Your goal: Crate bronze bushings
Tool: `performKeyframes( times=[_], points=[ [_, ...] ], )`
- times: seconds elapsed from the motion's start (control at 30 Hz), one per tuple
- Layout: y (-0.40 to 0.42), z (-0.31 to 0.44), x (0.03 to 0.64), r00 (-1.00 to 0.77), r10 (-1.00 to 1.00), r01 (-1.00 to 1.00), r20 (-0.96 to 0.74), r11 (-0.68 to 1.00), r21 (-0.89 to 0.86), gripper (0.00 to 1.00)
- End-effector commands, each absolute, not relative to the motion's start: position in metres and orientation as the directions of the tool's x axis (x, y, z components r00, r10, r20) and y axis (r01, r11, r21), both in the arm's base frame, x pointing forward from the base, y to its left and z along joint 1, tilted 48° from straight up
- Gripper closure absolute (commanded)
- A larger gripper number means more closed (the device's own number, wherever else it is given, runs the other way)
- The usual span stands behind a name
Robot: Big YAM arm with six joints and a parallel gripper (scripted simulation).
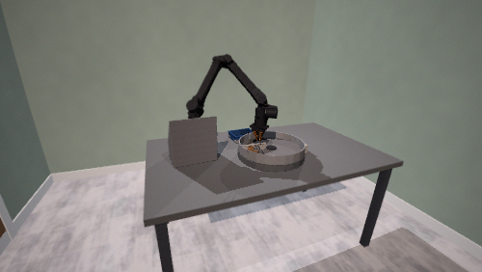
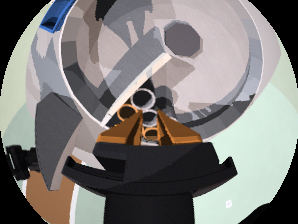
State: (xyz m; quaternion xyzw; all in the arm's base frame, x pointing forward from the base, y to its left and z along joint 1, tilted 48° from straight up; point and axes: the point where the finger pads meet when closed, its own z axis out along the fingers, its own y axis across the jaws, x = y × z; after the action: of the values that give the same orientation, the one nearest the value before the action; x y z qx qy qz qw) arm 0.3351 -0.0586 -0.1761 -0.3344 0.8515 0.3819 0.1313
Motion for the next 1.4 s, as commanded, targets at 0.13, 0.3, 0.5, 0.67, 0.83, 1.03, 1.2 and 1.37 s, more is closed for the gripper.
performKeyframes(
  times=[0.13,0.3,0.5,0.67,0.83,1.03,1.2,1.37],
  points=[
    [-0.0672,-0.1714,0.3533,-0.715,-0.482,-0.699,-0.507,0.491,0.520,0.81],
    [-0.0672,-0.1714,0.3533,-0.715,-0.482,-0.699,-0.507,0.491,0.520,0.81],
    [-0.0695,-0.1735,0.3568,-0.713,-0.482,-0.701,-0.509,0.491,0.518,0.81],
    [-0.0673,-0.1750,0.3521,-0.720,-0.478,-0.694,-0.503,0.489,0.529,0.81],
    [-0.0674,-0.1743,0.3524,-0.719,-0.479,-0.695,-0.504,0.489,0.527,0.81],
    [-0.0674,-0.1743,0.3524,-0.719,-0.479,-0.695,-0.504,0.489,0.527,0.81],
    [-0.0674,-0.1743,0.3524,-0.719,-0.479,-0.695,-0.504,0.489,0.527,0.81],
    [-0.0674,-0.1743,0.3524,-0.719,-0.479,-0.695,-0.504,0.489,0.527,0.81]
  ],
)
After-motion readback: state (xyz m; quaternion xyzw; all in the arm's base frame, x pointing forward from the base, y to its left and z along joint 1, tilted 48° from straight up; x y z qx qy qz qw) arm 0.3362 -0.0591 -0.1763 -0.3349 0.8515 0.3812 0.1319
